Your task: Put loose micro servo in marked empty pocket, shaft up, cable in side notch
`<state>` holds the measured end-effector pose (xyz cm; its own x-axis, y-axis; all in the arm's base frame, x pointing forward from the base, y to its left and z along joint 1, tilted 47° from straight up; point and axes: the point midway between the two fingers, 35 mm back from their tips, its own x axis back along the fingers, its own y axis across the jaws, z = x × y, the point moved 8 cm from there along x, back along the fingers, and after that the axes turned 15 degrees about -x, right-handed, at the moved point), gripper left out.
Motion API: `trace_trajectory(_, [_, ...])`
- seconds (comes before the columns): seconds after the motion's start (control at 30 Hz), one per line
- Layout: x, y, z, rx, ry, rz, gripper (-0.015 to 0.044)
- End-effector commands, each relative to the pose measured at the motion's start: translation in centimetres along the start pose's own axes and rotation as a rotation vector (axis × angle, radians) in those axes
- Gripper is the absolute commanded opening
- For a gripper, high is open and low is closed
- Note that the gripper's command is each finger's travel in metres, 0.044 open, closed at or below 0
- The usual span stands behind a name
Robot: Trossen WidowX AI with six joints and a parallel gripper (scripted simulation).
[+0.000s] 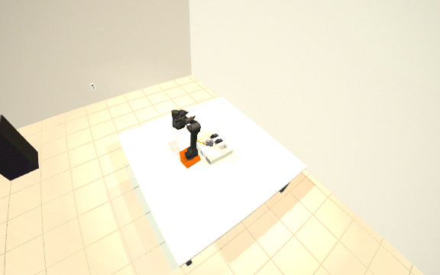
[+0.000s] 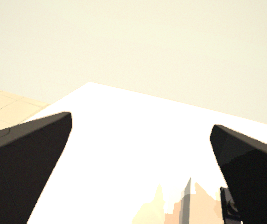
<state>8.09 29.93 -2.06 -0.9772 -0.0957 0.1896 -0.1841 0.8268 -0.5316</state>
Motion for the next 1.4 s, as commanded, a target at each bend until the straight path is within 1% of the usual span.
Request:
trace_trajectory(0.0, [0.0, 0.0, 0.0, 0.005, 0.002, 0.000, 0.0426])
trace_trajectory(0.03, [-0.1, 0.0, 0.0, 0.014, 0.005, 0.000, 0.0440])
trace_trajectory(0.2, [-1.1, -0.3, -0.2, 0.134, 0.052, 0.000, 0.0440])
trace_trajectory(0.77, [-5.3, -2.7, -0.9, 0.649, 0.306, -0.076, 0.0440])
trace_trajectory(1.07, [-7.1, -4.9, -1.1, 0.906, 0.461, -0.160, 0.0440])
trace_trajectory(1.37, [-8.3, -7.6, -1.4, 1.137, 0.620, -0.283, 0.0440])
